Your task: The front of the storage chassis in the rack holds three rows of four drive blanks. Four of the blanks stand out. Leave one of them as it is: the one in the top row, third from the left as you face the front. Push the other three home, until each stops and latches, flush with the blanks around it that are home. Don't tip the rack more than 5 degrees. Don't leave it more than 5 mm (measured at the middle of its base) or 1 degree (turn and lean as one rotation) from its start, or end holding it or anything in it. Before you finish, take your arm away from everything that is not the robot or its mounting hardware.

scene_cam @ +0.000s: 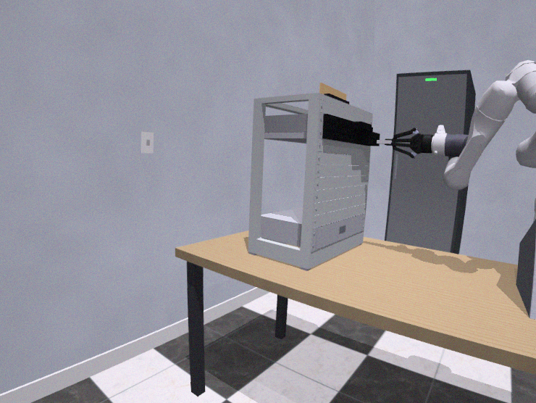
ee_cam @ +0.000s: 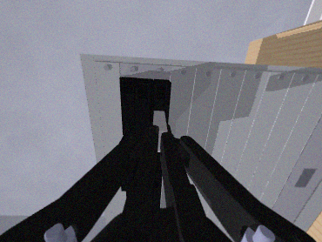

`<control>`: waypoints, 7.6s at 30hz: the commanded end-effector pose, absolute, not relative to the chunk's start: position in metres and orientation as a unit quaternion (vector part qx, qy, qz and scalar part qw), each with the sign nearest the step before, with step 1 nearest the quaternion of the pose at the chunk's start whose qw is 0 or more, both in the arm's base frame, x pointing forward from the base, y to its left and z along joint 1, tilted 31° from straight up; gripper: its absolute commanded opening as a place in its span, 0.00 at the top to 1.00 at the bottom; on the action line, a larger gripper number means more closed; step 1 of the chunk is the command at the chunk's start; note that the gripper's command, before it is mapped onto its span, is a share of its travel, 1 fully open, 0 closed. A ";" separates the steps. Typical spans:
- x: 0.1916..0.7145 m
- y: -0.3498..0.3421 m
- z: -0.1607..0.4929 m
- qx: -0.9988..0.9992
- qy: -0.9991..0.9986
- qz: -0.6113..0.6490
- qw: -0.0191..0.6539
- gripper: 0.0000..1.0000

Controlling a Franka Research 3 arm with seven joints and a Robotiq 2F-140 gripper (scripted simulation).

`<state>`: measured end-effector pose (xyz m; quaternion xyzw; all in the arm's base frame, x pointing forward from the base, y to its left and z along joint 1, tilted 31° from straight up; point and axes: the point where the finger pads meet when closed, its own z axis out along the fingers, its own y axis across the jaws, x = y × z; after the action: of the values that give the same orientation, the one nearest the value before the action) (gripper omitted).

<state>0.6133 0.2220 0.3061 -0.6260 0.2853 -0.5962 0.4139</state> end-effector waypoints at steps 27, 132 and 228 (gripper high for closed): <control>0.618 0.221 0.304 -0.627 0.284 -0.597 0.411 1.00; 0.637 0.224 0.304 -0.627 0.284 -0.597 0.411 1.00; 0.660 0.224 0.305 -0.627 0.286 -0.597 0.410 1.00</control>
<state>0.6567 0.2291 0.3061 -0.6268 0.2834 -0.5950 0.4157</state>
